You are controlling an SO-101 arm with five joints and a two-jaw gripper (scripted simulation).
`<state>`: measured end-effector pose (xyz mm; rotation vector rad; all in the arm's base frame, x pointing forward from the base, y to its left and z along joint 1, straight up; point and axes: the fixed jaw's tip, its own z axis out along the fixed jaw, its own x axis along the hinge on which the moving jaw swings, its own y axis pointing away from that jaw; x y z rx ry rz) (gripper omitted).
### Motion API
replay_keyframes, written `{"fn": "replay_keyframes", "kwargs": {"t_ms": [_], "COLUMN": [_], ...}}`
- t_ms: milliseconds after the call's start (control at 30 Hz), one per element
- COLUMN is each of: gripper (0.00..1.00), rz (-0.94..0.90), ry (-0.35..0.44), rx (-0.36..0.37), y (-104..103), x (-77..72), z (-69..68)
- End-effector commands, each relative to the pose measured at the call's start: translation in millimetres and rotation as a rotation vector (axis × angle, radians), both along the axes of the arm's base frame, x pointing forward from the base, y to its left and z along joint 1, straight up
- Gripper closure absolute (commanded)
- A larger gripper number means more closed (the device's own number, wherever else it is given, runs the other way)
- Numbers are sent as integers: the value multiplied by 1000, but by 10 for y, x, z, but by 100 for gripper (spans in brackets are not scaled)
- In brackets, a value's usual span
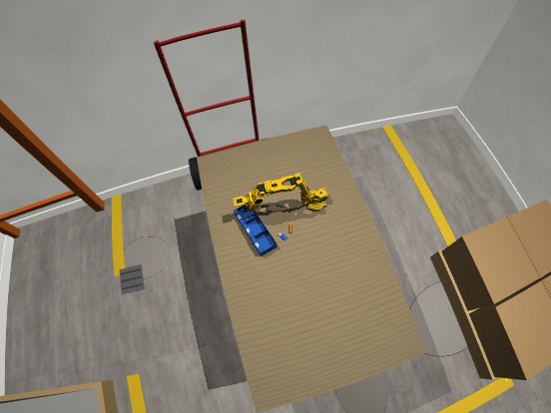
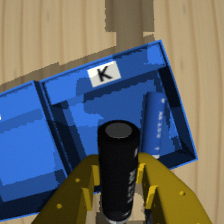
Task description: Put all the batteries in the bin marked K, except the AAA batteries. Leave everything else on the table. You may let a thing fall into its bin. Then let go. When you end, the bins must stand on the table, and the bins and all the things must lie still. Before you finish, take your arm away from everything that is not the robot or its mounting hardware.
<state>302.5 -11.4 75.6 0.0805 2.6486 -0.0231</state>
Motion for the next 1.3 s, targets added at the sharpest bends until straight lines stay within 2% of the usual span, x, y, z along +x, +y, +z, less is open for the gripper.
{"fn": "replay_keyframes", "kwargs": {"t_ms": [0, 500, 600, 833, 1100, 1267], "gripper": [100, 100, 95, 76, 75, 75], "rz": [-30, -30, -30, -30, -30, -30], "ry": [-102, -102, -102, -102, -102, -102], "rx": [-1, -1, -1, -1, -1, -1], "y": [-76, -76, -76, -76, -76, -72], "x": [143, 143, 143, 143, 139, 91], "z": [211, 211, 211, 211, 222, 341]}}
